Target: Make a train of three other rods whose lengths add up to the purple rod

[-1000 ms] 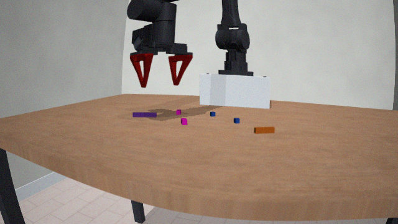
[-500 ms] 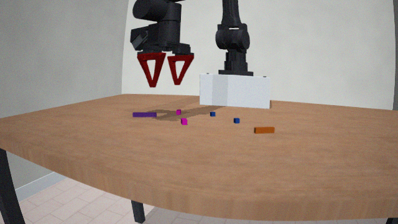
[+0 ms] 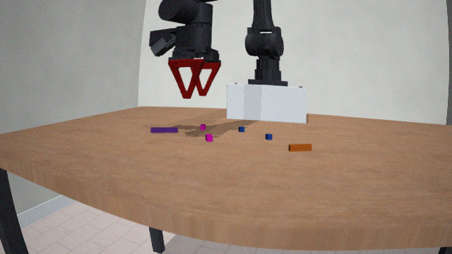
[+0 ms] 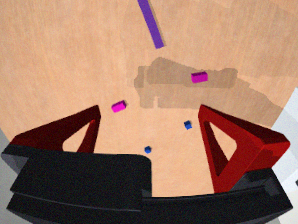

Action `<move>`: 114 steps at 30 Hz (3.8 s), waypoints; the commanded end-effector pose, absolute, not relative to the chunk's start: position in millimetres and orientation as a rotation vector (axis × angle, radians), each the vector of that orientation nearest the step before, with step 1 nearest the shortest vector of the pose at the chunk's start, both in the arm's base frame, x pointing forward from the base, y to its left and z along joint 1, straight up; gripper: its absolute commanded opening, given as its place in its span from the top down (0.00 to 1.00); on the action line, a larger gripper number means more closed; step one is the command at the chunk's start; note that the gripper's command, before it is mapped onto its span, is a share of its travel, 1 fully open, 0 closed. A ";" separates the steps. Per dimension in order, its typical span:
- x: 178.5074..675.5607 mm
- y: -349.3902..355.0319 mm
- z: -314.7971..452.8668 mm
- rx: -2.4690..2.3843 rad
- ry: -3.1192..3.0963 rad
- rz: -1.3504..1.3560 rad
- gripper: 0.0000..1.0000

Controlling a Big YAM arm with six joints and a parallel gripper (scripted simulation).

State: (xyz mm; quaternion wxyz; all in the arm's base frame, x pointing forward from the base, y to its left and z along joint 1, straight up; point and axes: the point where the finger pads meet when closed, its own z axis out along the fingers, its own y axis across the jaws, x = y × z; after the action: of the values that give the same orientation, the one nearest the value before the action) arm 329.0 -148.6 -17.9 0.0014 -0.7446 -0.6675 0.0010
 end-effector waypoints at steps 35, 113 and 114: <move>324.7 -119.7 -9.6 -1.557 -2.774 -0.012 0.00; 287.6 -64.5 -14.5 0.454 -3.145 0.016 0.00; 287.6 -64.5 -14.5 0.454 -3.145 0.016 0.00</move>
State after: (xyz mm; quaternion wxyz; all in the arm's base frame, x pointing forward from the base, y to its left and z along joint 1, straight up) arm 280.5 -67.8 -20.2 0.0014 0.0934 -0.9956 0.0000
